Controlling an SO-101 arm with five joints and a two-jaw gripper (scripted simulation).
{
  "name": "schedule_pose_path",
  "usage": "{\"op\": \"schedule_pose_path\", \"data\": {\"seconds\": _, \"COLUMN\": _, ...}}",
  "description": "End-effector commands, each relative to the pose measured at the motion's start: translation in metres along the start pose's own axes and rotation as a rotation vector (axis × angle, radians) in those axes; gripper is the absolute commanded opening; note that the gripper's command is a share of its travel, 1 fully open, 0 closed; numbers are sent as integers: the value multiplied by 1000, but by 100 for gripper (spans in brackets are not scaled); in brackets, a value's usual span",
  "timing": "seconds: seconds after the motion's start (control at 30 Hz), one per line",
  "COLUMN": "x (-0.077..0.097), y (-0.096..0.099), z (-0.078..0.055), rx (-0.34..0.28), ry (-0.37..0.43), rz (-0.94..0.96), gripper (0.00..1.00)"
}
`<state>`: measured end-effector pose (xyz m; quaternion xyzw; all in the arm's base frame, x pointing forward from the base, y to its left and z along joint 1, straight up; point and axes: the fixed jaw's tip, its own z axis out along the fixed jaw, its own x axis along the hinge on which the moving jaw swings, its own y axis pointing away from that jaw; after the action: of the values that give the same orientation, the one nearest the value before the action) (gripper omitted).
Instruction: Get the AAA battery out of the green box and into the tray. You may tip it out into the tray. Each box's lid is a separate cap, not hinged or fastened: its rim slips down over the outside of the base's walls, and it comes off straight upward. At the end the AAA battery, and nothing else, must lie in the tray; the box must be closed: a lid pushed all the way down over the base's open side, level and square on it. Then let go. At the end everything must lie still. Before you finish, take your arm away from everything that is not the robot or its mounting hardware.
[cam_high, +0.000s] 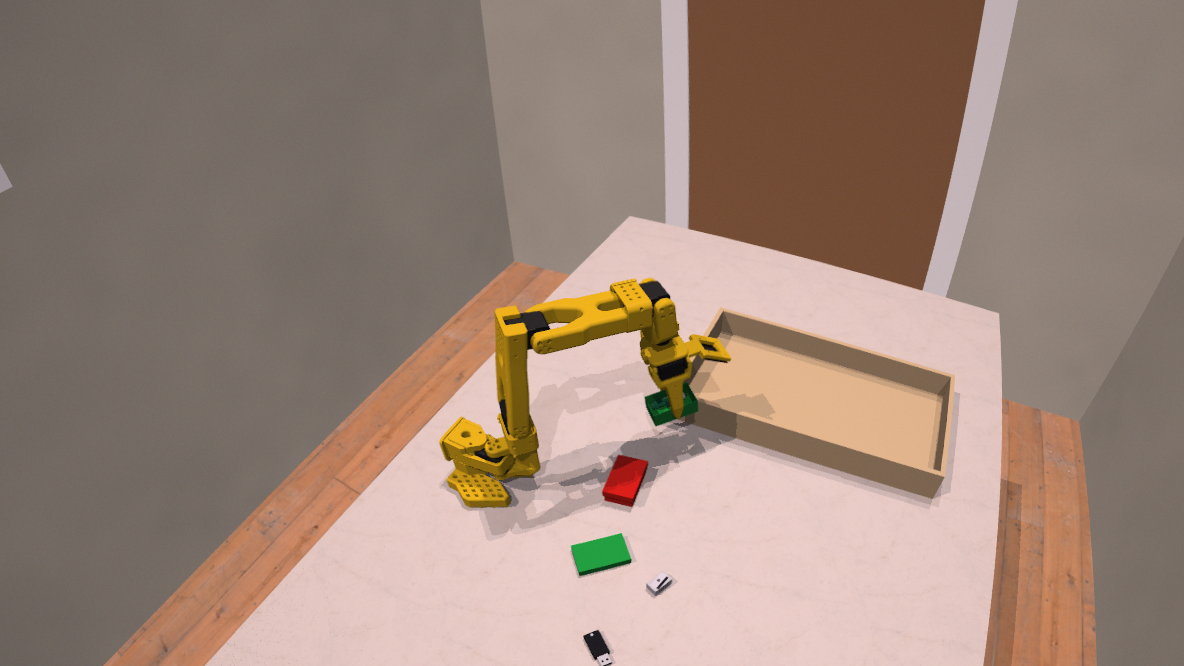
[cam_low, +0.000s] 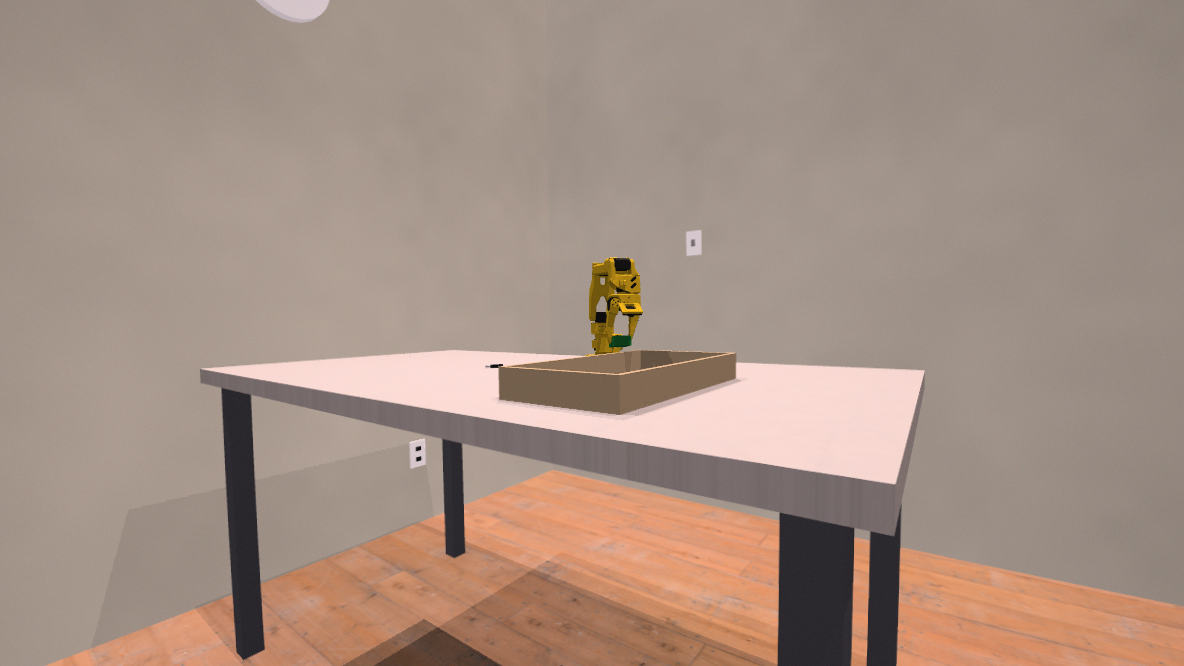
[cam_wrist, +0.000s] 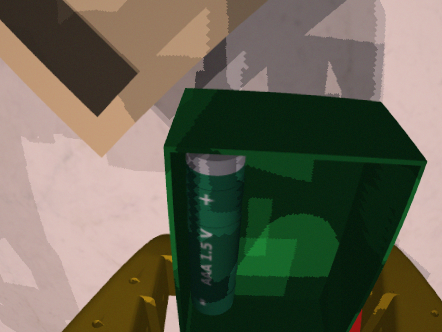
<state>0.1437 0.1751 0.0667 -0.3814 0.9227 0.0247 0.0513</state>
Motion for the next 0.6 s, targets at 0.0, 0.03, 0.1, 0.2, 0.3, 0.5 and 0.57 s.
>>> {"op": "schedule_pose_path", "data": {"seconds": 0.0, "x": -16, "y": 3, "z": -8, "rx": -9, "ry": -101, "rz": -1, "gripper": 20}}
{"op": "schedule_pose_path", "data": {"seconds": 0.03, "x": -18, "y": 3, "z": -9, "rx": -10, "ry": -113, "rz": -1, "gripper": 20}}
{"op": "schedule_pose_path", "data": {"seconds": 0.1, "x": -18, "y": 3, "z": -9, "rx": -10, "ry": -113, "rz": -1, "gripper": 20}}
{"op": "schedule_pose_path", "data": {"seconds": 0.2, "x": -24, "y": 4, "z": -9, "rx": -13, "ry": -151, "rz": -1, "gripper": 20}}
{"op": "schedule_pose_path", "data": {"seconds": 0.3, "x": -30, "y": 4, "z": -11, "rx": -16, "ry": -192, "rz": -1, "gripper": 20}}
{"op": "schedule_pose_path", "data": {"seconds": 0.5, "x": -44, "y": 5, "z": -14, "rx": -23, "ry": -281, "rz": -1, "gripper": 20}}
{"op": "schedule_pose_path", "data": {"seconds": 0.57, "x": -49, "y": 6, "z": -15, "rx": -25, "ry": -312, "rz": -1, "gripper": 20}}
